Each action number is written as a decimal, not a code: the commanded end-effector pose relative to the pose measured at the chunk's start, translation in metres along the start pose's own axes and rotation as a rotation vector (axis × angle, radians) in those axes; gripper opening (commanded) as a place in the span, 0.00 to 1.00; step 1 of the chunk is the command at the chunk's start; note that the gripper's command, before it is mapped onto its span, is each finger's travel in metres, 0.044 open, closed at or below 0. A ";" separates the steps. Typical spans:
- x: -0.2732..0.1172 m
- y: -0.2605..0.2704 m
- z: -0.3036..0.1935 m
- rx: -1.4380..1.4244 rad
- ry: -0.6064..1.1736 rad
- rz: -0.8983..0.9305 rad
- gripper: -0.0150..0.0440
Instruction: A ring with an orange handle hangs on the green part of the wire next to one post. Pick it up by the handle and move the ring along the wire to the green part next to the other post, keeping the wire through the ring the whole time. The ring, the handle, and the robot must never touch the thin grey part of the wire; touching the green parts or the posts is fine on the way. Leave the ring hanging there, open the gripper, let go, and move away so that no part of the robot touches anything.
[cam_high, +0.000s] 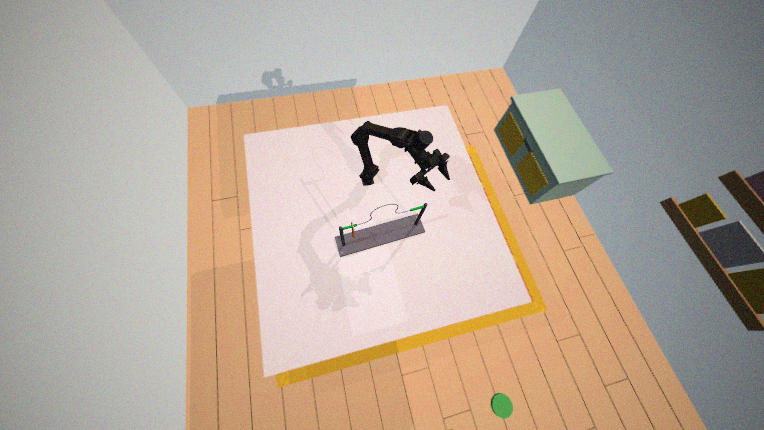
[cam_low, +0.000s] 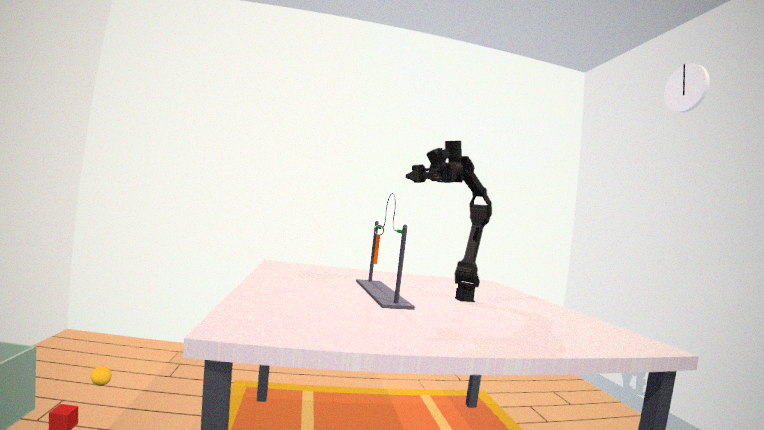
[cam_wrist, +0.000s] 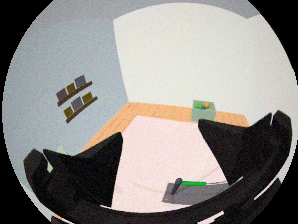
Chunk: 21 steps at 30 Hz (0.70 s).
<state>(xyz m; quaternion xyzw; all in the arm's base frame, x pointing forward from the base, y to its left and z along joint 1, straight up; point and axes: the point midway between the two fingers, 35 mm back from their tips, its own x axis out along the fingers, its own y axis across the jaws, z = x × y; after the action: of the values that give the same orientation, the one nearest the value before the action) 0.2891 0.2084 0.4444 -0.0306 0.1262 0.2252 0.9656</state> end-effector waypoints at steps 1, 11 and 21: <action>0.000 -0.001 0.000 0.001 -0.001 -0.001 0.89; 0.020 -0.067 0.005 0.051 -0.079 -0.111 0.53; 0.021 -0.158 0.006 0.074 -0.186 -0.259 0.53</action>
<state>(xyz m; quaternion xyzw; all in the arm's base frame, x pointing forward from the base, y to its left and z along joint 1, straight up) 0.3669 0.1048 0.4474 0.0102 0.0561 0.1183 0.9913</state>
